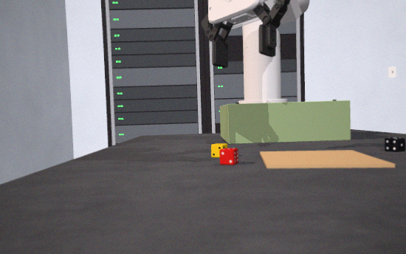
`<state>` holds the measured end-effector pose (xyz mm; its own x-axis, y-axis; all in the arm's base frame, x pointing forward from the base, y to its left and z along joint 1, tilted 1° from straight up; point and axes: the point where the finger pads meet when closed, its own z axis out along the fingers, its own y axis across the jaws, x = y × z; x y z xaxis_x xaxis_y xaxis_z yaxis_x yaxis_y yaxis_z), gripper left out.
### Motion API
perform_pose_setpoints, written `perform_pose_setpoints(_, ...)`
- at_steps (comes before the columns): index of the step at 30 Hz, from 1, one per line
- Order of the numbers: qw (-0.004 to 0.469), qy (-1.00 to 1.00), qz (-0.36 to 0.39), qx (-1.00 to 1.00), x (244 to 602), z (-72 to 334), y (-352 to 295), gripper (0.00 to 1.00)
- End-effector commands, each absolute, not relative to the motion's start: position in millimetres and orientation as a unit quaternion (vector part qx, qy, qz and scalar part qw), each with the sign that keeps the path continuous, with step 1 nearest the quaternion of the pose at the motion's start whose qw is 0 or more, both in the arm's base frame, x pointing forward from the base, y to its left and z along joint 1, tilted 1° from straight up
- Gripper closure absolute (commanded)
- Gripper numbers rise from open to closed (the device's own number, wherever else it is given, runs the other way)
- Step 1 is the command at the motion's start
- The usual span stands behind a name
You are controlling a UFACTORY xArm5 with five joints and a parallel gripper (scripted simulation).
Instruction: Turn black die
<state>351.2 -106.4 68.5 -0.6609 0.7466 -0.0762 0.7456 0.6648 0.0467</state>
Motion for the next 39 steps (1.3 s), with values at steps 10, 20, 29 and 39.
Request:
perform_pose_setpoints(10,0.004,0.920,0.000,0.391,319,72,-108,0.00)
perform_pose_setpoints(20,0.004,0.920,0.000,0.391,319,72,-108,0.00)
perform_pose_setpoints(29,0.004,0.920,0.000,0.391,319,33,-109,0.00)
perform_pose_setpoints(39,0.004,0.920,0.000,0.391,321,-26,-111,0.00)
